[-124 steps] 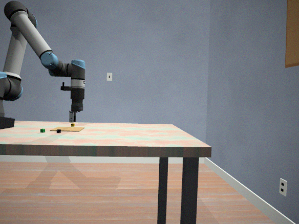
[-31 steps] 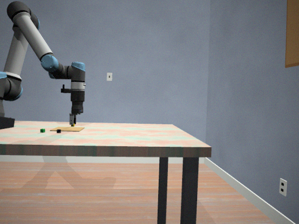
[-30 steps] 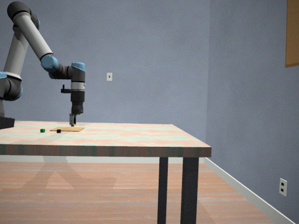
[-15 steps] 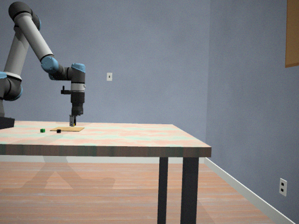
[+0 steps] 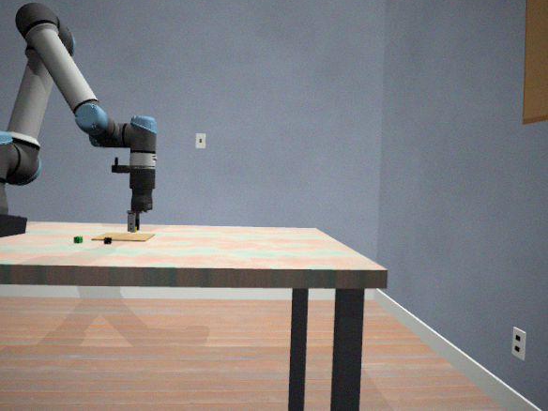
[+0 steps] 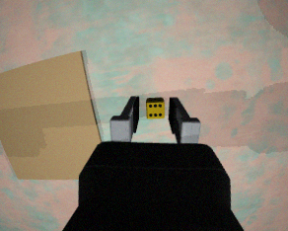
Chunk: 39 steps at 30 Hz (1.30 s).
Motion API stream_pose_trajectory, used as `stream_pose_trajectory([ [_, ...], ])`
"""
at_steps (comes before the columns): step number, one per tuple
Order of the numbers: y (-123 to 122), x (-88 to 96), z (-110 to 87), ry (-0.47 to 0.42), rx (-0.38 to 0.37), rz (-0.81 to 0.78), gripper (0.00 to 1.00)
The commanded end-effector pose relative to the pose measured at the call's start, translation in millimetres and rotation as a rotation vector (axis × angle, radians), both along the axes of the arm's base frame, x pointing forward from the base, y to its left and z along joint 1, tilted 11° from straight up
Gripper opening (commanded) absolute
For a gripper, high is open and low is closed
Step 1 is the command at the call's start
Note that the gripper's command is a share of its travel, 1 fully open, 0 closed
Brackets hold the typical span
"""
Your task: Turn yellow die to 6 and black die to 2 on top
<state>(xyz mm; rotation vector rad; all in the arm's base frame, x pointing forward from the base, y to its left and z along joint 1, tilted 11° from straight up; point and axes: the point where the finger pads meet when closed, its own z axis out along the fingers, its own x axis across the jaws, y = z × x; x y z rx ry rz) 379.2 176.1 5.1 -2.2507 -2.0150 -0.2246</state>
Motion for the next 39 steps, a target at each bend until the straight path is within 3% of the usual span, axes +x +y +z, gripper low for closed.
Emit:
stream_pose_trajectory([
  [1, 0.5, -1.7, -1.5, 0.003, 0.0, 0.0, 0.64],
  [13, 0.5, -1.7, -1.5, 0.003, 0.0, 0.0, 0.64],
  [14, 0.5, -1.7, -1.5, 0.003, 0.0, 0.0, 0.34],
  [39, 0.5, -1.7, -1.5, 0.003, 0.0, 0.0, 0.34],
])
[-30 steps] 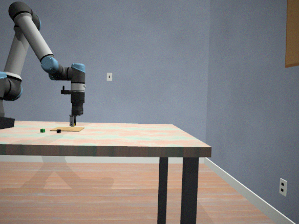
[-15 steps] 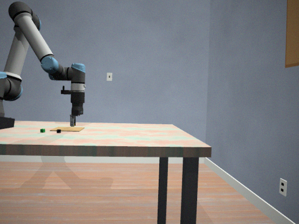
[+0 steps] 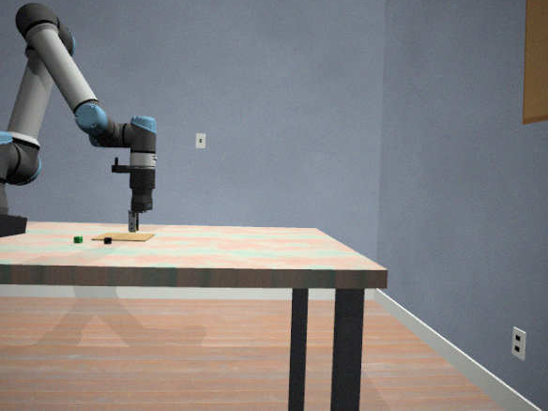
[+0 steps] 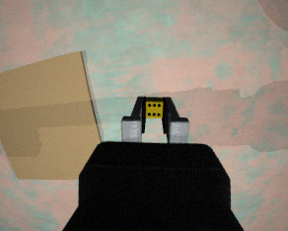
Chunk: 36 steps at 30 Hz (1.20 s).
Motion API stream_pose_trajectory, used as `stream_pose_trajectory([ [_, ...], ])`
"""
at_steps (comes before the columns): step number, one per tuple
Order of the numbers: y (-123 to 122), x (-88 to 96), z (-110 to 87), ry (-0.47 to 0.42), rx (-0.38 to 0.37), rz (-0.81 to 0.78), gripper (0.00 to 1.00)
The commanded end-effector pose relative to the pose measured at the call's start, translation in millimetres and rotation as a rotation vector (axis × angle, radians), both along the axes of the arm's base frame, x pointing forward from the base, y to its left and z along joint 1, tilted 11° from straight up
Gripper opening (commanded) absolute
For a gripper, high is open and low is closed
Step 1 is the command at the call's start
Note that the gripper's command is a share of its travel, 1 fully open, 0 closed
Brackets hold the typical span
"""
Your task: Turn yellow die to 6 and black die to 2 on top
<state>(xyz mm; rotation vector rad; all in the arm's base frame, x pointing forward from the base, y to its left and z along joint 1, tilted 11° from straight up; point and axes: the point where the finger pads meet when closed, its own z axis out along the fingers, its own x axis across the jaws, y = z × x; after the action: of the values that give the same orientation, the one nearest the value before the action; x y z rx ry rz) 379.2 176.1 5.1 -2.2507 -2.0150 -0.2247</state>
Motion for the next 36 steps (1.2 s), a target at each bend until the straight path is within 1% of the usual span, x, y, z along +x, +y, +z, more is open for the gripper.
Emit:
stream_pose_trajectory([
  [1, 0.5, -1.7, -1.5, 0.004, 0.0, 0.0, 0.34],
  [11, 0.4, -1.7, -0.9, 0.004, 0.0, 0.0, 0.34],
  [15, -0.8, -1.9, 5.3, 0.004, 0.0, 0.0, 0.34],
  [18, -2.7, -2.2, 15.4, 0.004, 0.0, 0.0, 0.34],
  [21, -5.3, -2.7, 29.9, 0.004, 0.0, 0.0, 0.34],
  [23, -5.3, -2.7, 29.9, 0.004, 0.0, 0.0, 0.34],
  [31, -13.8, -4.2, 76.0, 0.004, 0.0, 0.0, 0.34],
  [36, -17.0, -4.7, 93.3, 0.004, 0.0, 0.0, 0.34],
])
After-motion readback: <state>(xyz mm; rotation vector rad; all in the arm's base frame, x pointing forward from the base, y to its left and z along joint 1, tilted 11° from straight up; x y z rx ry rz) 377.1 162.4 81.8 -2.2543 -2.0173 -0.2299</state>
